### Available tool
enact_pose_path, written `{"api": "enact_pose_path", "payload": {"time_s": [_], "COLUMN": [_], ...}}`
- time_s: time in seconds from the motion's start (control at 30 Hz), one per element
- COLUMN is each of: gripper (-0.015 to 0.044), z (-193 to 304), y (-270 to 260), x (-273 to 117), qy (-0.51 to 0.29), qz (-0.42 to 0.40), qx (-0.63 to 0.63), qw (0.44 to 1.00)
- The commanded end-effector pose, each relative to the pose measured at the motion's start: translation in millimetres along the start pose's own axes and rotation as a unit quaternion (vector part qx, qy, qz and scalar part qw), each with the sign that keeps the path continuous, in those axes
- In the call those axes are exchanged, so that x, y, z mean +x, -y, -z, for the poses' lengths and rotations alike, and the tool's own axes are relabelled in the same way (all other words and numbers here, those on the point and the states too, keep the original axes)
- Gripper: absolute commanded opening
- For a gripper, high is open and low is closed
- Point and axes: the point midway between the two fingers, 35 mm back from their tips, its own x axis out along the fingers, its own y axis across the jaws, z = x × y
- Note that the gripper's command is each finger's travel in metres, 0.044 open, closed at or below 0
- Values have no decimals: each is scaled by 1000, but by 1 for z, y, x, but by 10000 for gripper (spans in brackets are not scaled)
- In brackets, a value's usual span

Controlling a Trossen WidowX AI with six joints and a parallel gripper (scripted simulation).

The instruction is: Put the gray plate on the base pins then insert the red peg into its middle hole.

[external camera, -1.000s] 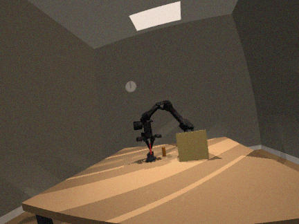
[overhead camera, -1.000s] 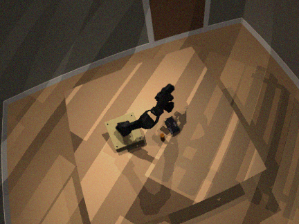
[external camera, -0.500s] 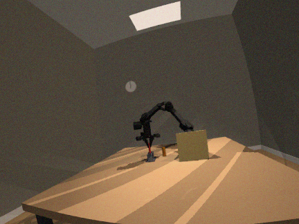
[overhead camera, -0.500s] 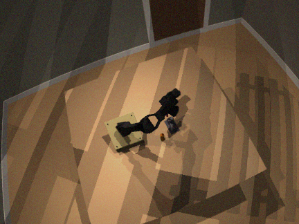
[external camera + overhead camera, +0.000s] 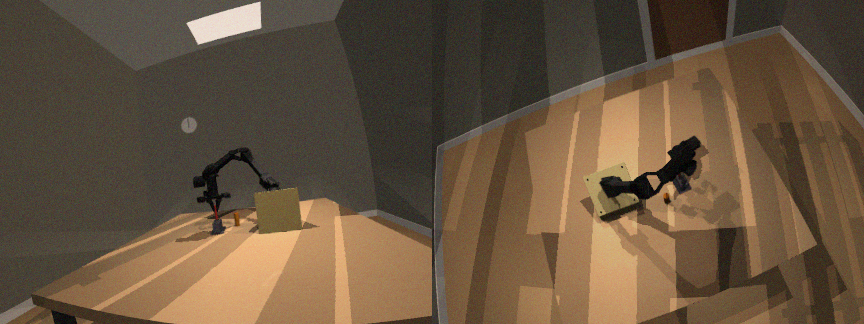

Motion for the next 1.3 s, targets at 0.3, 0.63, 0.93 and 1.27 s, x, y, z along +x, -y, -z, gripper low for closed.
{"api": "enact_pose_path", "payload": {"time_s": [0.3,0.63,0.93,1.27], "gripper": [0,0,0,0], "z": [-9,-7,-7,-7], "y": [0,2,2,1], "x": [-1,-1,-1,0], "qy": [5,5,5,2], "qz": [0,0,0,-1], "qx": [1,1,1,1], "qw": [1000,1000,1000,1000]}}
